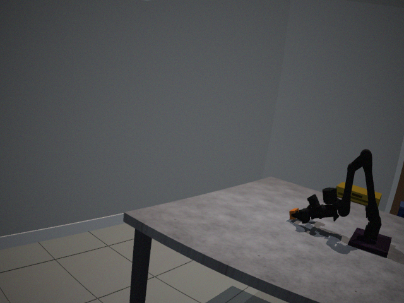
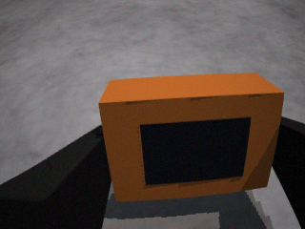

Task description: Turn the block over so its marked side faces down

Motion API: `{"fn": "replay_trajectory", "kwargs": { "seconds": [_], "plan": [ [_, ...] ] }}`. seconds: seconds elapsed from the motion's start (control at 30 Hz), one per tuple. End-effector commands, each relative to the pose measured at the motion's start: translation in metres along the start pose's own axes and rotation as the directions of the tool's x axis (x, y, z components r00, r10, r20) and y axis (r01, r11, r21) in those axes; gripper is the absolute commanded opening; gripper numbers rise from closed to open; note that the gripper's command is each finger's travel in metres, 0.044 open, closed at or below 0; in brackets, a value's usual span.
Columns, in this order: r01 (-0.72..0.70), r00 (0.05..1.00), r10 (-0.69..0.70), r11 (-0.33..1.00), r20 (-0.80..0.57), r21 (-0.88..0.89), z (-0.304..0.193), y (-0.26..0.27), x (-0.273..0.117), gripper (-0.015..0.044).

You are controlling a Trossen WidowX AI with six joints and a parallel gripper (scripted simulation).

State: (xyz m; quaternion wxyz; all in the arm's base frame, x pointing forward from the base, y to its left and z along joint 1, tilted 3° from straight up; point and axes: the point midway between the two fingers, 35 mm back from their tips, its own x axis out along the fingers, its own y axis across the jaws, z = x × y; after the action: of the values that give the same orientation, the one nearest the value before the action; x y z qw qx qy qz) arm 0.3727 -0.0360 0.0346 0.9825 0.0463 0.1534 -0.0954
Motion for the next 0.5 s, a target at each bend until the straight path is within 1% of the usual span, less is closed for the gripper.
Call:
{"fn": "replay_trajectory", "kwargs": {
  "seconds": [0.0, 0.1, 0.47],
  "plan": [
    [0.006, 1.000, -0.006, 1.000, 0.003, -0.004, 0.0006, -0.0008, -0.0001, 0.0368],
    [0.006, 1.000, -0.006, 1.000, 0.003, -0.004, 0.0006, -0.0008, -0.0001, 0.0440],
    [0.006, 1.000, -0.006, 1.000, 0.003, -0.004, 0.0006, -0.0008, -0.0001, 0.0440]
  ]
}}
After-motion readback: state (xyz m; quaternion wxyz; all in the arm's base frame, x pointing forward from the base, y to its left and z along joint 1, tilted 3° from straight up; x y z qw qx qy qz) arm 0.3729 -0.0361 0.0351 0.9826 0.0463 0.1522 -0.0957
